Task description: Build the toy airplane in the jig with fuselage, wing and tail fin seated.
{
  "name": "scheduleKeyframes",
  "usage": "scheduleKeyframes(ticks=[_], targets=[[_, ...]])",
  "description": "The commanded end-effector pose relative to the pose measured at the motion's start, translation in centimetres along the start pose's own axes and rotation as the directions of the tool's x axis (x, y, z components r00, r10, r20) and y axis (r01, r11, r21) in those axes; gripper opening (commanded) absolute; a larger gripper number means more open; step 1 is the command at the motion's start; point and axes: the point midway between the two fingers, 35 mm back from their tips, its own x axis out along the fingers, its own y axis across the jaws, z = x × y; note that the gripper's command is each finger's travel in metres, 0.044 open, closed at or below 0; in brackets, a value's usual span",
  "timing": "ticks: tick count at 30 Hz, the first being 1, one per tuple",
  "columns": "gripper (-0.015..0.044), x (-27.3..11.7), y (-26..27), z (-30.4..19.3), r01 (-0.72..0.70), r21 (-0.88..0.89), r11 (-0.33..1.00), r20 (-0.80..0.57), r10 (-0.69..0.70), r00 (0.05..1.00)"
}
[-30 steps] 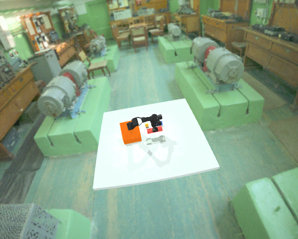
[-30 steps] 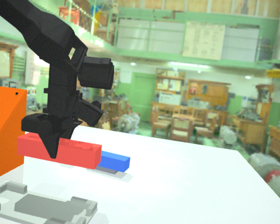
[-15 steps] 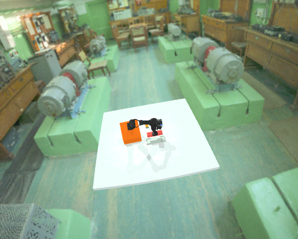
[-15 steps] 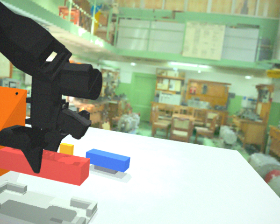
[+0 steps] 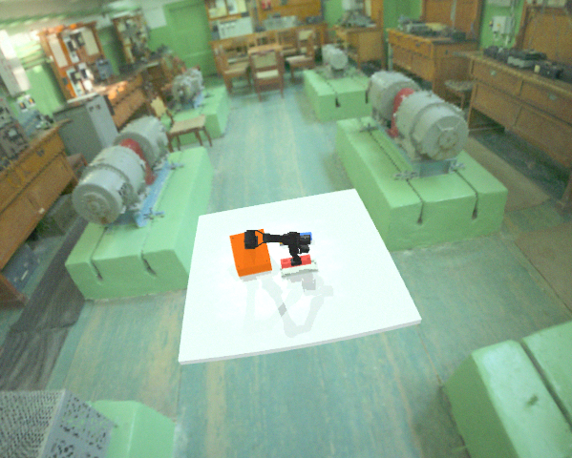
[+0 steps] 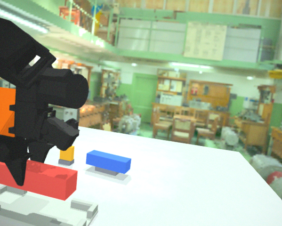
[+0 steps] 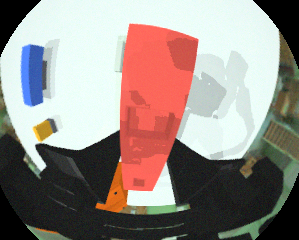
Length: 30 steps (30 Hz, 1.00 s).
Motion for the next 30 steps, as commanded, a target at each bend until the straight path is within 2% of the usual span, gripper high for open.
scheduleKeyframes(ticks=[1,4,18,30], targets=[[0.0131,-0.1,-0.1,0.0,0.004,-0.005,1.0,0.004,-0.004,1.0],[0.0195,-0.1,-0.1,0.0,0.004,-0.005,1.0,0.004,-0.004,1.0],[0.0195,0.0,-0.1,0.0,0.004,-0.005,1.0,0.004,-0.004,1.0],[0.0195,1.8,-0.1,0.1,0.003,-0.005,1.0,0.004,-0.003,1.0]])
